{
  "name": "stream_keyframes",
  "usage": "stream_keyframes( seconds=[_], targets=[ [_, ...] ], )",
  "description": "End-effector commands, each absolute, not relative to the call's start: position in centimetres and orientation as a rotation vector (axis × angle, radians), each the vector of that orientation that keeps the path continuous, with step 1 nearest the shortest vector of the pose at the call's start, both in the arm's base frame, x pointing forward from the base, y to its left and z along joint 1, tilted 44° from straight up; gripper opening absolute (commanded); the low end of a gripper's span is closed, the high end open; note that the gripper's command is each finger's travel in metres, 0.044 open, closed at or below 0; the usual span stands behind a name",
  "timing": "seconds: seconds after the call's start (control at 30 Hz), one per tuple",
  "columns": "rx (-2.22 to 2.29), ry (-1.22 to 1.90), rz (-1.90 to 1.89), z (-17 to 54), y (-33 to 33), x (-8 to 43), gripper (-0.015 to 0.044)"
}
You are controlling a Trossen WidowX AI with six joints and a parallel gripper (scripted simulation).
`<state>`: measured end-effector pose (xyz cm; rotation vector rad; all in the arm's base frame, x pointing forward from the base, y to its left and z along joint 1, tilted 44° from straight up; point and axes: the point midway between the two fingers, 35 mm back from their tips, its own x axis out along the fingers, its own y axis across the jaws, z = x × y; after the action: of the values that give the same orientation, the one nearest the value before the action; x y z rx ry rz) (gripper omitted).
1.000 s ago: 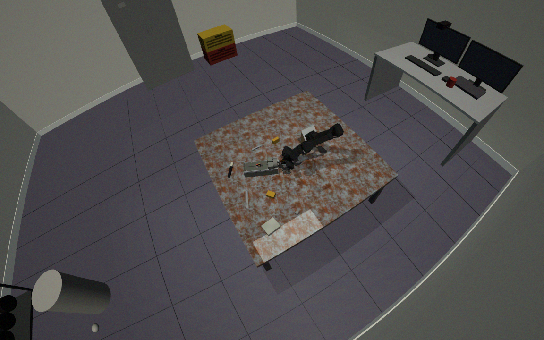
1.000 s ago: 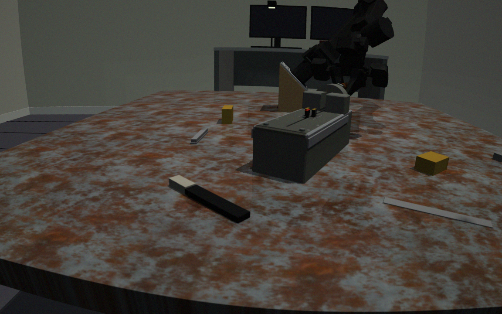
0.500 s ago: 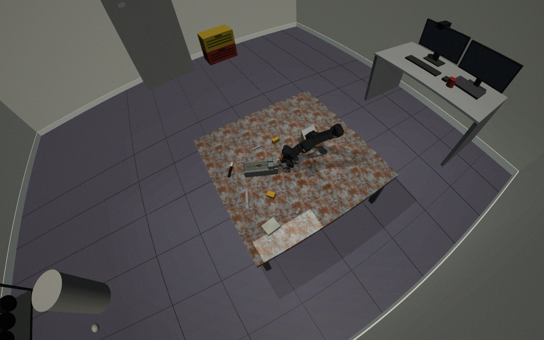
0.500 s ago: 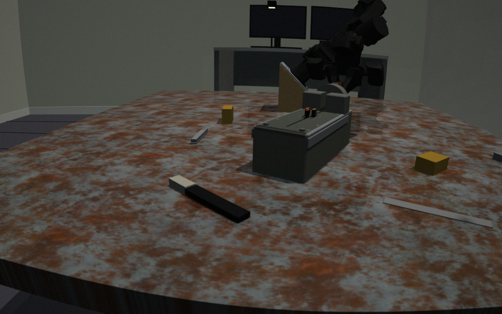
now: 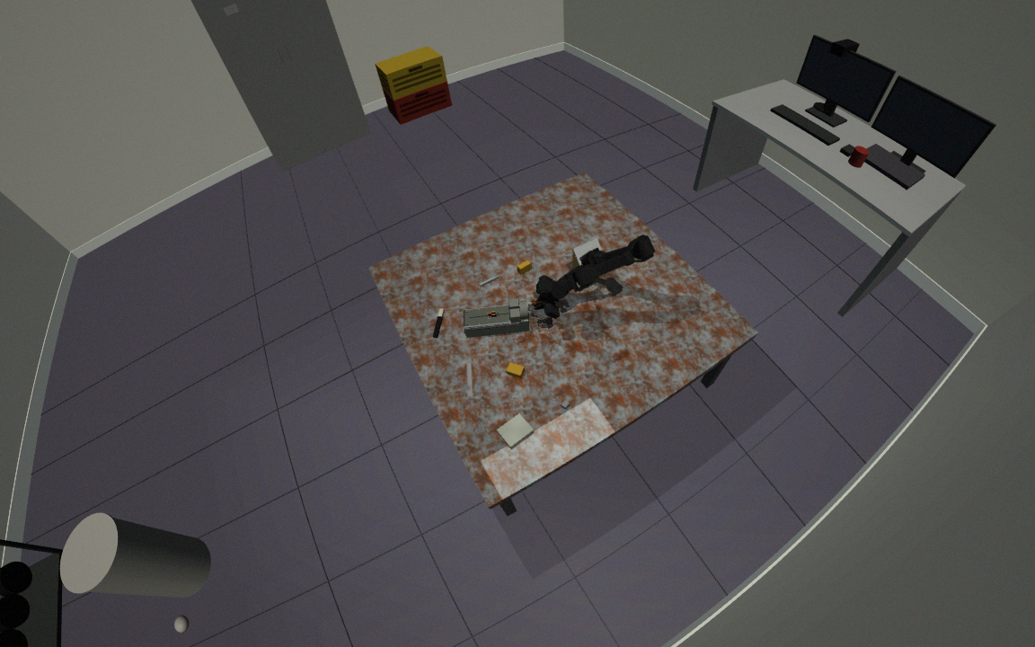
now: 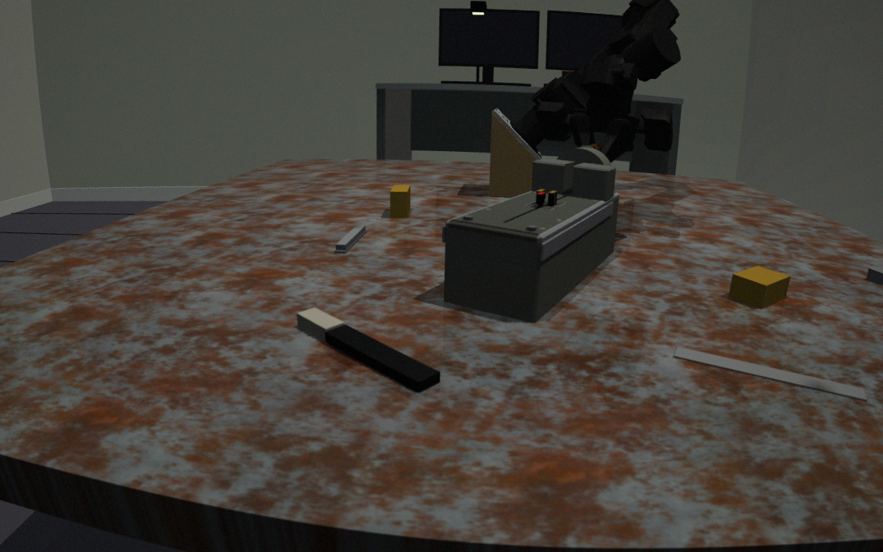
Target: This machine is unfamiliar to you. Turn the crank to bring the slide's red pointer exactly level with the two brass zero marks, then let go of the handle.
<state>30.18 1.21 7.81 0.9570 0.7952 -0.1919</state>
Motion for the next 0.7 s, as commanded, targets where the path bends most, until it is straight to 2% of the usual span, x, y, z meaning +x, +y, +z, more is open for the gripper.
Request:
stream_keyframes(
  seconds=[0.0, 0.67],
  targets=[
    [0.954, 0.805, -0.218, 7.13, 0.77, 29.74, 0.0000],
    [0.954, 0.805, -0.218, 6.83, 0.72, 29.64, 0.0000]
  ],
)
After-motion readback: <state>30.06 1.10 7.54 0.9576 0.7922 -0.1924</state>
